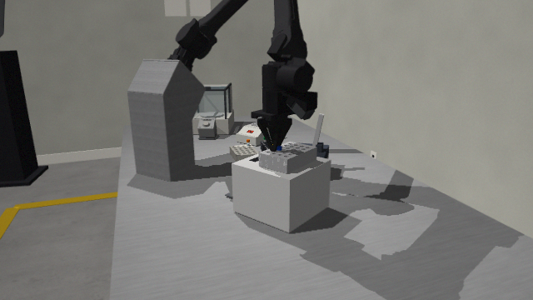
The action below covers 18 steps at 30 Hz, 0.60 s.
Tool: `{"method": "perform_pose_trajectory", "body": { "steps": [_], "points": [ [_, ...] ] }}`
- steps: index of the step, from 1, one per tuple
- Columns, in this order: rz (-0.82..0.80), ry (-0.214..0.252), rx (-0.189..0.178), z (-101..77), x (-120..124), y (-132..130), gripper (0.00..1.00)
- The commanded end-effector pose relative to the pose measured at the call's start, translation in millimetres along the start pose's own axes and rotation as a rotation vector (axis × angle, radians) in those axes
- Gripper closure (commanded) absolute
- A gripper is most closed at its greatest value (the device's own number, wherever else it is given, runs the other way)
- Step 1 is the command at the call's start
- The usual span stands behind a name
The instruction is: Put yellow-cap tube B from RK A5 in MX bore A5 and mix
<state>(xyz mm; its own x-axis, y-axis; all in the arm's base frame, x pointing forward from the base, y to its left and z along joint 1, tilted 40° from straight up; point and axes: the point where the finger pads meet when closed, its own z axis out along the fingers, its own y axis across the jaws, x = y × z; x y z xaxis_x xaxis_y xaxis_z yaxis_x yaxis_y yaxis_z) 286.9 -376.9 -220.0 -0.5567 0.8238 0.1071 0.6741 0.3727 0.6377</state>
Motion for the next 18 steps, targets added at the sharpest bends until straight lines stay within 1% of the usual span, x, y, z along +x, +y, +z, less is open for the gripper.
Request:
{"method": "perform_pose_trajectory", "body": {
  "steps": [1,18],
  "points": [
    [-0.013,0.001,0.002,17.4,-4.9,1.3,0.91],
    [-0.010,0.004,0.002,20.6,-2.0,1.2,0.91]
  ]
}}
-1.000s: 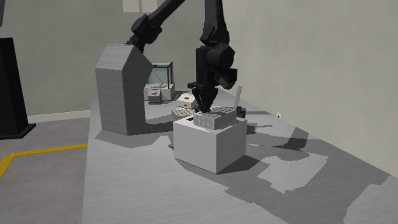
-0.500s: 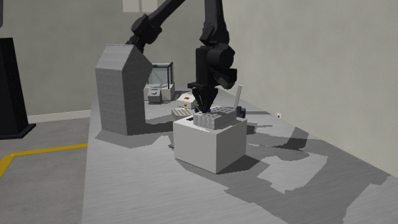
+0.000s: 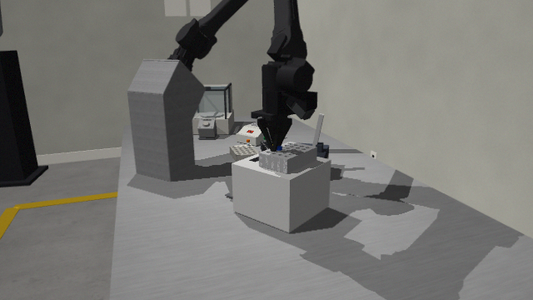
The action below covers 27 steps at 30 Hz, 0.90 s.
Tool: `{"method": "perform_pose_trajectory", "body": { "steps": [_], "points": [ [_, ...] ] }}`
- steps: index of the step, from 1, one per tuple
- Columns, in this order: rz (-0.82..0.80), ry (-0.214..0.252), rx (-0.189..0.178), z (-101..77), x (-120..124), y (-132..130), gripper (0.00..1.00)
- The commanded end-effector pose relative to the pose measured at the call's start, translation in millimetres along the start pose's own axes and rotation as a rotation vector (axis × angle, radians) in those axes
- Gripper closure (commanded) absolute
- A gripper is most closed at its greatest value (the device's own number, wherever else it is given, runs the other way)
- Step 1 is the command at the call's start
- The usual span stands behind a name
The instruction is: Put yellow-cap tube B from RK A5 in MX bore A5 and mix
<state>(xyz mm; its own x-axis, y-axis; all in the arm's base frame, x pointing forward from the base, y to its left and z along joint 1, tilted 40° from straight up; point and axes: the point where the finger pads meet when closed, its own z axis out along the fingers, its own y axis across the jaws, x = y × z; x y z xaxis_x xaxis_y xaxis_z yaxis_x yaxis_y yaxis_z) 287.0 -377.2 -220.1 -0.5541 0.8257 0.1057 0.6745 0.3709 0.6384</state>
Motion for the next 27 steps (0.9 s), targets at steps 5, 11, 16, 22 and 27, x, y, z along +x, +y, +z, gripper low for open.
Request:
{"method": "perform_pose_trajectory", "body": {
  "steps": [5,11,16,22,27],
  "points": [
    [-0.012,0.007,0.003,21.2,-1.6,1.2,0.91],
    [-0.011,0.008,0.003,22.5,-0.4,1.1,0.91],
    [-0.011,0.008,0.003,23.3,-0.1,1.0,0.91],
    [-0.011,0.008,0.003,23.5,-0.2,1.0,0.91],
    [-0.011,0.008,0.003,23.5,0.1,1.0,0.91]
  ]
}}
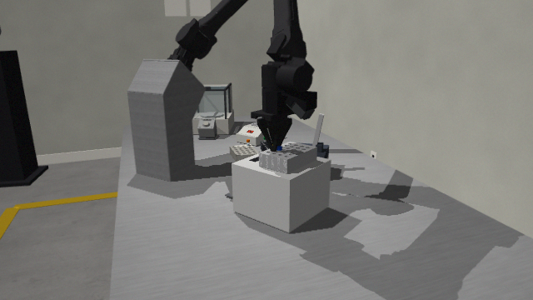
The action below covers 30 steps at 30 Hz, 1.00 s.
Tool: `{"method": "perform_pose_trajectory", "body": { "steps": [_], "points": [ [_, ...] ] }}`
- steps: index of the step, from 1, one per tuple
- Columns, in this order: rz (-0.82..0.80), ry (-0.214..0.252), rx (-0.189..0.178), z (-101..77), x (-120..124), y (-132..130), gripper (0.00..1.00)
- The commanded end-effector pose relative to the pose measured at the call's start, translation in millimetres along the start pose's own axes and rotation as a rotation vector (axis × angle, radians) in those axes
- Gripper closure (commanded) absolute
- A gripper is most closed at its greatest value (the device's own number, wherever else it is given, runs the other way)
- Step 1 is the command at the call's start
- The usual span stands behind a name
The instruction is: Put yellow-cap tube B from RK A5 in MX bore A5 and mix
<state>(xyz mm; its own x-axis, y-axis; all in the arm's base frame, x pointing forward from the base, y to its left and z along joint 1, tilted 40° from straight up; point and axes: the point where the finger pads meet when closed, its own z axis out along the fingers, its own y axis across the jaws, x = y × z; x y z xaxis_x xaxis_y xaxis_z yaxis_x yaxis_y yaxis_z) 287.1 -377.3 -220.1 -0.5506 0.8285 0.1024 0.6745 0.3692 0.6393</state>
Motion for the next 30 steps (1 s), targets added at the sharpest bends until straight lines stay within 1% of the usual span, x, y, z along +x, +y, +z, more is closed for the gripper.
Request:
{"method": "perform_pose_trajectory", "body": {
  "steps": [1,30],
  "points": [
    [-0.012,0.014,0.005,23.7,1.0,0.9,0.91],
    [-0.008,0.018,0.005,24.6,5.5,0.5,0.91]
  ]
}}
